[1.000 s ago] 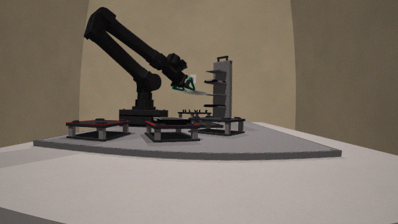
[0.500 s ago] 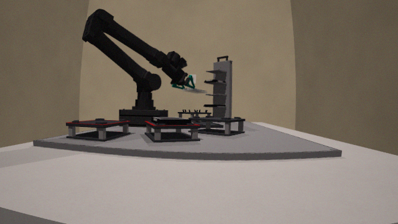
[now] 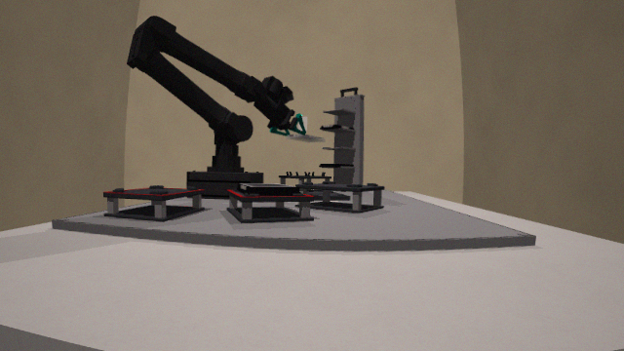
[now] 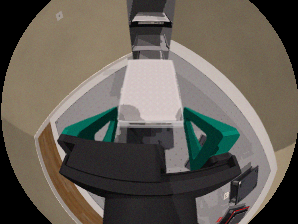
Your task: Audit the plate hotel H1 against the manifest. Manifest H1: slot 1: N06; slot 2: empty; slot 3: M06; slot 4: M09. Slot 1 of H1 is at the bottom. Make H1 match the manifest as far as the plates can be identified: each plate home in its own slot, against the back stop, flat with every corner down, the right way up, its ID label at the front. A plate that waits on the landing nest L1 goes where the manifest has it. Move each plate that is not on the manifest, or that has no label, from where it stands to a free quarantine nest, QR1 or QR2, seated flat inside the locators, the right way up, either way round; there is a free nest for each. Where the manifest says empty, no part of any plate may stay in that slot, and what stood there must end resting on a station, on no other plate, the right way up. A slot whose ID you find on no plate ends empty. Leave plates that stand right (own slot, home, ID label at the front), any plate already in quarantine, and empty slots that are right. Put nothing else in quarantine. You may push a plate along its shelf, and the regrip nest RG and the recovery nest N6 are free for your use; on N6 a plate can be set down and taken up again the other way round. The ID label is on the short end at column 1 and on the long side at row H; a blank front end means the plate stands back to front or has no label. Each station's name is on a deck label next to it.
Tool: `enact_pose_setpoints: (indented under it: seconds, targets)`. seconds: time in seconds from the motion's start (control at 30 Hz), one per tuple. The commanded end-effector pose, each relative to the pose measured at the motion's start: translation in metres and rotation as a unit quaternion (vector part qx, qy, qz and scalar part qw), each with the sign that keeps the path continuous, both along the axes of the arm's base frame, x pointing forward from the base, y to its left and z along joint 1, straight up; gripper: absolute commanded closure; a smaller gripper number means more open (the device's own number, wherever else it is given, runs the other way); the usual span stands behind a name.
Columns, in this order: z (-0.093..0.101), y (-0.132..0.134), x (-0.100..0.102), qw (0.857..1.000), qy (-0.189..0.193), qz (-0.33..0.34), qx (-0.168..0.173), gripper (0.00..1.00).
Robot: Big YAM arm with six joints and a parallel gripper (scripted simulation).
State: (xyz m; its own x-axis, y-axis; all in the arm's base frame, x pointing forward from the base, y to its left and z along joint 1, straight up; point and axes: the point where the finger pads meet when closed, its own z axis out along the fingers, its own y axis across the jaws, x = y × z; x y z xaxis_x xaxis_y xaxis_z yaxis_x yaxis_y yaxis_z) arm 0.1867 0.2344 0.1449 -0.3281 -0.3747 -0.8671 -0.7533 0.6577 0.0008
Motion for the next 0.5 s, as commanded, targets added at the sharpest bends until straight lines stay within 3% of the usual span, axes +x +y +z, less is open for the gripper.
enact_pose_setpoints:
  seconds: [0.0,0.17,0.23,0.47]
  targets:
    - [0.046,0.011,0.009,0.999,-0.02,-0.002,0.032,0.14]
    - [0.04,0.009,0.008,0.999,-0.02,-0.002,0.033,0.14]
    - [0.053,0.01,0.008,0.999,-0.021,-0.002,0.035,0.14]
    - [0.053,0.008,0.007,0.999,-0.017,-0.002,0.028,0.14]
